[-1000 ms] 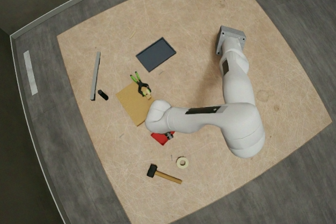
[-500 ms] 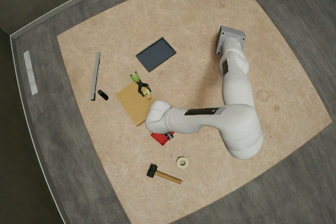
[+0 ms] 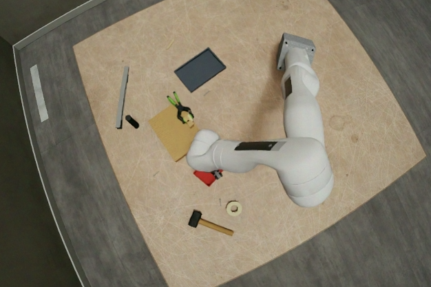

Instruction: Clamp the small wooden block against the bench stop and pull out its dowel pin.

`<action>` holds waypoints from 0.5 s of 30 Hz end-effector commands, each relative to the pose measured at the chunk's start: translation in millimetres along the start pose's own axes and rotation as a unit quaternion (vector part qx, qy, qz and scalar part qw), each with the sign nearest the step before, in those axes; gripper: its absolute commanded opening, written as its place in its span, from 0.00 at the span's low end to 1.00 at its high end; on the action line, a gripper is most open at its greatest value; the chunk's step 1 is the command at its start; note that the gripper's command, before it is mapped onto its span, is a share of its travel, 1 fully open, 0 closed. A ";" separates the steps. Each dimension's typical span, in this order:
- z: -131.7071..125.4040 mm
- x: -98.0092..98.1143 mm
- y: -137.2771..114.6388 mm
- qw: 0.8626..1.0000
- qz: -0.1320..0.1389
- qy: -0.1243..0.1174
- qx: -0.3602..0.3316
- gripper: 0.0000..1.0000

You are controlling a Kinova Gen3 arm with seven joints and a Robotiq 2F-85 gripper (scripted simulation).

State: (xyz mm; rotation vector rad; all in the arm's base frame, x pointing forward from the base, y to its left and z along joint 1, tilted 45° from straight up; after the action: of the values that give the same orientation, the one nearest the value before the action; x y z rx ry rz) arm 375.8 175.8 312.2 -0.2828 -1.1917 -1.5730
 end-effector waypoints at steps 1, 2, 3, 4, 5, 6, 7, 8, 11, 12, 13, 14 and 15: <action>-0.1 -1.4 0.3 1.000 -0.001 0.000 0.000 0.10; -0.1 -2.5 0.3 1.000 -0.001 0.000 0.000 0.10; -0.1 -3.5 0.3 1.000 -0.001 0.000 0.000 0.10; -0.1 -4.5 0.3 1.000 -0.001 0.000 0.000 0.10; 0.0 -5.6 0.3 1.000 -0.001 0.000 0.000 0.10; 0.0 -6.7 0.3 1.000 -0.001 0.000 0.000 0.10; 0.0 -7.8 0.3 1.000 -0.001 0.000 0.000 0.10; 0.0 -8.9 0.3 1.000 -0.001 0.000 0.000 0.10; 0.0 -12.4 0.3 1.000 -0.001 0.000 0.000 0.10; 0.0 -13.5 0.3 1.000 -0.001 0.000 0.000 0.10; 0.0 -14.7 0.3 1.000 -0.001 0.000 0.000 0.10; 0.0 -15.9 0.3 1.000 -0.001 0.000 0.000 0.10; 0.0 -15.9 0.3 1.000 -0.001 0.000 0.000 0.10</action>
State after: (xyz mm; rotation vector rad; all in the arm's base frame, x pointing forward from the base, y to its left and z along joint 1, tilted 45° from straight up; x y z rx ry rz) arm 381.7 185.5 301.0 -0.2833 -1.1916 -1.5725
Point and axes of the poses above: the point where the finger pads meet when closed, its own x axis back along the fingers, its own z axis across the jaws, y = z × x, the point moved 2 cm from there along x, back along the fingers, and after that the axes turned 2 degrees about -x, right-handed, at the moved point
